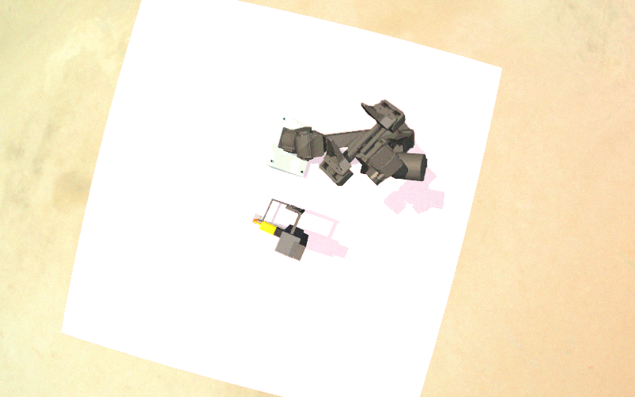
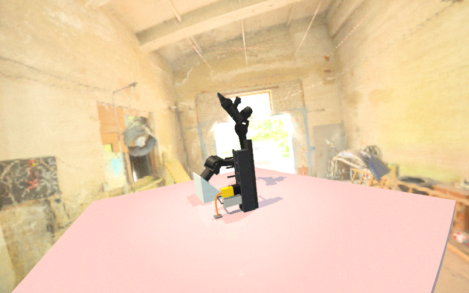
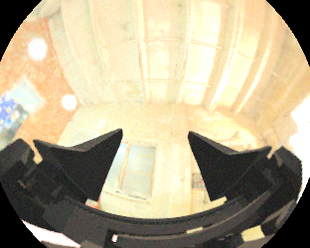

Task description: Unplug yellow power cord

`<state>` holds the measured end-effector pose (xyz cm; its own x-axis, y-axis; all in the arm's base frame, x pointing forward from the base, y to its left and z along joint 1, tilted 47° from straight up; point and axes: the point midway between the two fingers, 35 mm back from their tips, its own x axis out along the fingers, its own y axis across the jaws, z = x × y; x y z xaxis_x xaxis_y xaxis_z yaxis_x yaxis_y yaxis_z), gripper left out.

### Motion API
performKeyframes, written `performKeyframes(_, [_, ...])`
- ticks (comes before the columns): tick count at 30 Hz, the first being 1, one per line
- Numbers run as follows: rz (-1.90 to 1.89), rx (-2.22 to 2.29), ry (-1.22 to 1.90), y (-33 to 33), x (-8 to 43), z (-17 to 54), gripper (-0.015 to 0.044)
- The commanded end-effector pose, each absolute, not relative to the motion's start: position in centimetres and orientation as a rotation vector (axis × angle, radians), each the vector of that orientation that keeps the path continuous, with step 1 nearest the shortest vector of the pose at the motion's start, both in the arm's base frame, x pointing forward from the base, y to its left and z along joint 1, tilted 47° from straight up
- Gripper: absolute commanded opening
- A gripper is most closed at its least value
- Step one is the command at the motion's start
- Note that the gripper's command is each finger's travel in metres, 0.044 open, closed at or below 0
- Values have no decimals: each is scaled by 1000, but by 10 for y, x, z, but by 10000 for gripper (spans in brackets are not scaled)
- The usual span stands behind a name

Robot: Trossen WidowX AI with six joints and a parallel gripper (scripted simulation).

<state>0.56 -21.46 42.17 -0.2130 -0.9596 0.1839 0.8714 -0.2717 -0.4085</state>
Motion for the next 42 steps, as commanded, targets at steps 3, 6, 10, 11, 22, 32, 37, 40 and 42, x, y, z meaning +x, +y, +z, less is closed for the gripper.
performKeyframes(3, [-1712, -431, 277, -230, 24, 411, 321])
performKeyframes(6, [-1554, -332, 331, -255, 62, 384, 243])
performKeyframes(10, [-1357, -170, 413, -276, 111, 340, 160])
performKeyframes(11, [-1307, -138, 439, -279, 124, 327, 160])
performKeyframes(22, [-999, 238, 637, -276, 200, 232, 160])
performKeyframes(32, [-721, 914, 1023, -206, 262, 105, 160])
performKeyframes(37, [-679, 1312, 1288, -149, 273, 55, 160])
performKeyframes(40, [-704, 1548, 1462, -114, 274, 34, 160])
performKeyframes(42, [-745, 1704, 1583, -92, 274, 23, 160])
